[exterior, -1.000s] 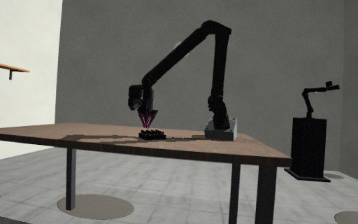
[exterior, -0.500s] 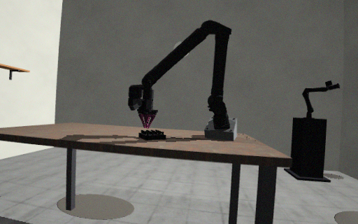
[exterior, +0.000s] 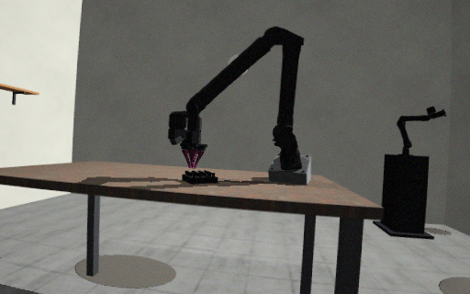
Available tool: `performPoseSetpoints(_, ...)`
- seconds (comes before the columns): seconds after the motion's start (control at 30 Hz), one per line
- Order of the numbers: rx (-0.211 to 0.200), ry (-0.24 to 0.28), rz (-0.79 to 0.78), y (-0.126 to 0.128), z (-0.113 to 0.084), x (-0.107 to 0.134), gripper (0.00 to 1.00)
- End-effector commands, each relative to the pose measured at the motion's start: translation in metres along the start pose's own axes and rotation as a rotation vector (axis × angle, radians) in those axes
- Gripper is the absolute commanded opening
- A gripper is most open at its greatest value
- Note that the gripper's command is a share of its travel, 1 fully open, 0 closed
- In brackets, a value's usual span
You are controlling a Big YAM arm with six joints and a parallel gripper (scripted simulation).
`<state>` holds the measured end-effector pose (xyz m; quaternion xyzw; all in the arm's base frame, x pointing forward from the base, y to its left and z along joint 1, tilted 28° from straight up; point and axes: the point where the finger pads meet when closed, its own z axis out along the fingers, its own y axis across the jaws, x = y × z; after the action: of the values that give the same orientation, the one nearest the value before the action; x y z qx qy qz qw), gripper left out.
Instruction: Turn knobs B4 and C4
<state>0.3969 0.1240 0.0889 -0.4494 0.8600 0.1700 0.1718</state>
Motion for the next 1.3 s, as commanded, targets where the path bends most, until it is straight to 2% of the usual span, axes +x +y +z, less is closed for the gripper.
performPoseSetpoints(0.0, -0.005, 0.004, 0.006, 0.001, 0.006, 0.001, 0.19)
performPoseSetpoints(0.87, -0.005, 0.004, 0.006, 0.001, 0.006, 0.002, 0.19)
performPoseSetpoints(1.07, 0.010, -0.005, 0.004, -0.005, 0.000, 0.008, 0.19)
performPoseSetpoints(1.23, 0.021, -0.017, -0.006, -0.003, -0.006, 0.006, 0.19)
performPoseSetpoints(1.27, 0.010, -0.015, -0.026, 0.005, -0.003, 0.001, 0.19)
